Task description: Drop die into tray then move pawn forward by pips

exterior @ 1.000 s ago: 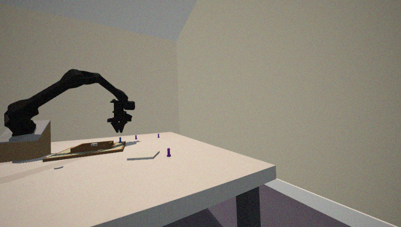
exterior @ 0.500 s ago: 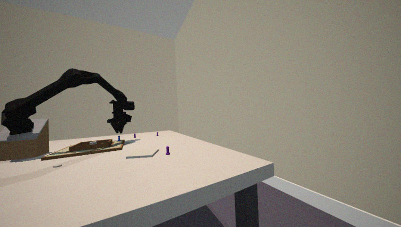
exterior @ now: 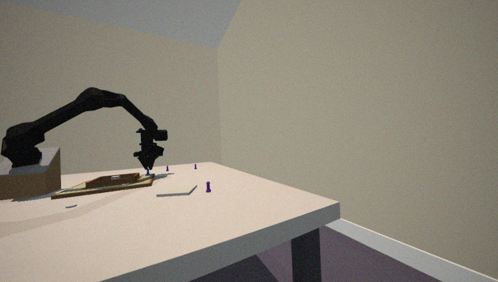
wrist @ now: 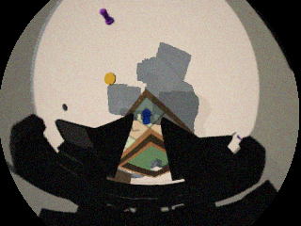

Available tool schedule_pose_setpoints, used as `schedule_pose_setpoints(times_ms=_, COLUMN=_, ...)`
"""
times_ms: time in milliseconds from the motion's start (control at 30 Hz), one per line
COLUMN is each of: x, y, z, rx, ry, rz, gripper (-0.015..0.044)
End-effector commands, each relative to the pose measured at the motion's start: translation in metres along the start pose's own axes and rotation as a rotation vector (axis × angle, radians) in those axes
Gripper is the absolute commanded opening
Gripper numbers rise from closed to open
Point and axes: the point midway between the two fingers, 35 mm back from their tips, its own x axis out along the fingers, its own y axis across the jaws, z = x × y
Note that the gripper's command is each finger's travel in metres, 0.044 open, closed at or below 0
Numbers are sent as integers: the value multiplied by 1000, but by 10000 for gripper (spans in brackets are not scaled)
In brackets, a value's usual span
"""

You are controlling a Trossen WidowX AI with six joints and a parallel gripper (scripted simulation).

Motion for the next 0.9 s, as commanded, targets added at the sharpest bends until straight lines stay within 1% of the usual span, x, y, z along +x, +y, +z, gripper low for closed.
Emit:
schedule_pose_setpoints(times_ms=0, x=11, y=1, z=-2, rx=-9, ry=12, rz=-3, gripper=200)
schedule_pose_setpoints(times_ms=200, x=18, y=1, z=-3, rx=-9, ry=13, rz=-3, gripper=200)
schedule_pose_setpoints(times_ms=400, x=18, y=1, z=-3, rx=-9, ry=13, rz=-3, gripper=43)
schedule_pose_setpoints(times_ms=600, x=18, y=1, z=-3, rx=-9, ry=13, rz=-3, gripper=3)
schedule_pose_setpoints(times_ms=700, x=17, y=1, z=-3, rx=-9, ry=12, rz=-3, gripper=0)
schedule_pose_setpoints(times_ms=767, x=7, y=1, z=-1, rx=-9, ry=11, rz=-2, gripper=0)
schedule_pose_setpoints(times_ms=867, x=-19, y=2, z=1, rx=-9, ry=9, rz=1, gripper=0)
